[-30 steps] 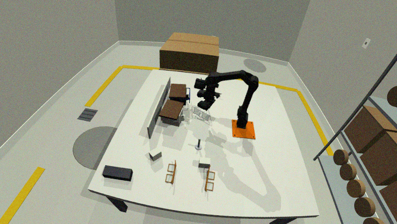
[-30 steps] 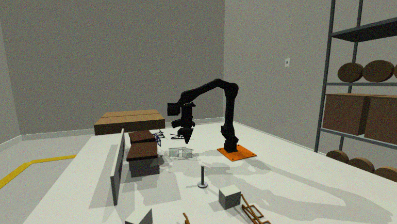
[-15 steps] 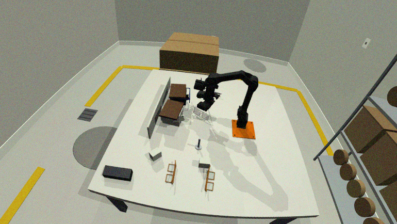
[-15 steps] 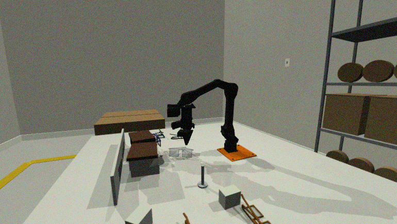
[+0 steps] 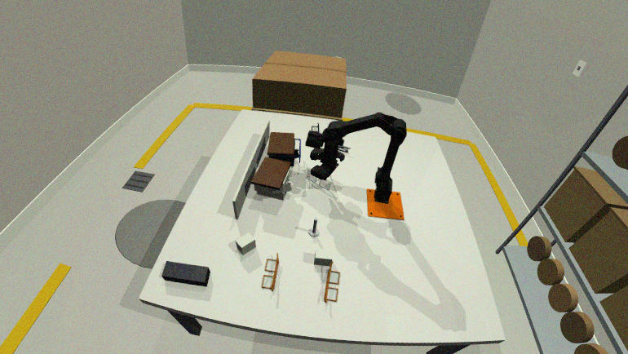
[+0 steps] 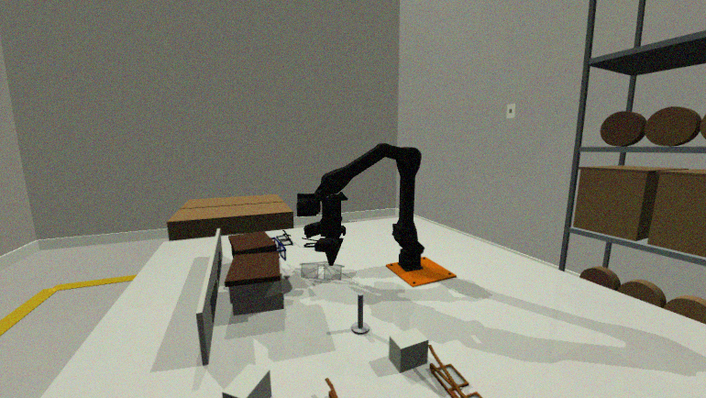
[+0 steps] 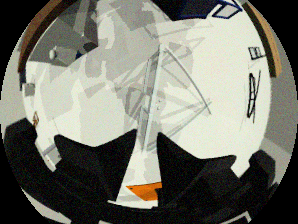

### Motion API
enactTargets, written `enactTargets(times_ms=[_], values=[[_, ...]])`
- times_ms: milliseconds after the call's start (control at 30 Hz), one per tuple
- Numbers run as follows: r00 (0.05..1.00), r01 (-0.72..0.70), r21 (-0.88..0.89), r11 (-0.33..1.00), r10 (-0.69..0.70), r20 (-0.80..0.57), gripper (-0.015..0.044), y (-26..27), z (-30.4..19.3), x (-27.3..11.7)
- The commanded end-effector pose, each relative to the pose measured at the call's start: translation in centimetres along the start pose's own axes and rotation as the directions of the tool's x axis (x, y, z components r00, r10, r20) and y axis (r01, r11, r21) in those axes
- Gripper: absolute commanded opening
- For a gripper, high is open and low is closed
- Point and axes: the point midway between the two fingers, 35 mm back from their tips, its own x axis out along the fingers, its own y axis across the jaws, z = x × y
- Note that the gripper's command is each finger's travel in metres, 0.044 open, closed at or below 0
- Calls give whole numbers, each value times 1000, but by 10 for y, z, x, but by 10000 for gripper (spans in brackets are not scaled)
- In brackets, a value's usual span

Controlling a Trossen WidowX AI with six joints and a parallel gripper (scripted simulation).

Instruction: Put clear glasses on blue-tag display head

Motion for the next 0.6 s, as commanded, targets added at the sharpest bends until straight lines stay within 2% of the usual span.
enactTargets(times_ms=[0,567], values=[[1000,-2,6,1000,2,-9,120,1,-1,10],[1000,-2,6,1000,2,-9,120,3,-3,28]])
